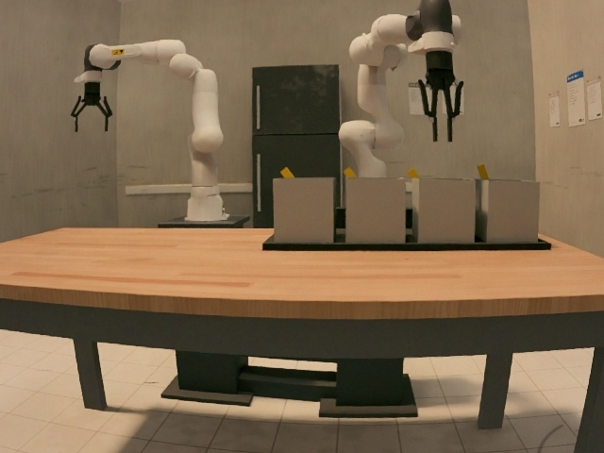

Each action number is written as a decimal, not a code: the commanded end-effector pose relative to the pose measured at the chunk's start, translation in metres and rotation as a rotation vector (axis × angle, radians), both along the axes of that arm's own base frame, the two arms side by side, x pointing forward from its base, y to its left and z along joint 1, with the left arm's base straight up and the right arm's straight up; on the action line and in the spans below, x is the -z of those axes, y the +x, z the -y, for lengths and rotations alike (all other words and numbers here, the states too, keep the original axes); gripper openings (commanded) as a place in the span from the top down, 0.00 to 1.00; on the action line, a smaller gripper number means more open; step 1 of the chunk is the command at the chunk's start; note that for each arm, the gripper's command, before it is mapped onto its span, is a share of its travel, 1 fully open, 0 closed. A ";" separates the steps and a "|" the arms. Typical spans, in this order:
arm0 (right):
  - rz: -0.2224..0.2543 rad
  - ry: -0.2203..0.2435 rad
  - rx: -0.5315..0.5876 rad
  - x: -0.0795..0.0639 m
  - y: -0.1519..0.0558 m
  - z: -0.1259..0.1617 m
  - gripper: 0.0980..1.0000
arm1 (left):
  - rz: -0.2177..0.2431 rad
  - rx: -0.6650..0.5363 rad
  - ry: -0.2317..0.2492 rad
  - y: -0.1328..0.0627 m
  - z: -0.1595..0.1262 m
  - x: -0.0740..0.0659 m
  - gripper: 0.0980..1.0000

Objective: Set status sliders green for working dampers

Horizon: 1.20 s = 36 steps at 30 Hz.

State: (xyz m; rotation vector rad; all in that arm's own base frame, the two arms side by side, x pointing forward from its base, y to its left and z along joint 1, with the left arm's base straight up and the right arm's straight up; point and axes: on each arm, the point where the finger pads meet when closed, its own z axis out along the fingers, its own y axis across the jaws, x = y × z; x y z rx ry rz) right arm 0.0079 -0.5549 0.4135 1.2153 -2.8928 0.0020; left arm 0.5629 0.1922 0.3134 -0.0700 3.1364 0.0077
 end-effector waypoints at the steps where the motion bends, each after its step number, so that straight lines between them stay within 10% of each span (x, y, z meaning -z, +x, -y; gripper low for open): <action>1: 0.003 0.003 -0.005 0.001 0.000 0.000 0.00 | -0.004 0.002 -0.005 -0.001 0.000 0.001 0.77; 17: 0.003 0.003 -0.005 0.001 0.000 0.000 0.00 | -0.004 0.002 -0.006 -0.012 -0.182 0.001 0.77; 36: 0.003 0.003 -0.005 0.001 0.000 0.000 0.00 | -0.004 0.003 -0.005 -0.013 -0.185 0.002 0.77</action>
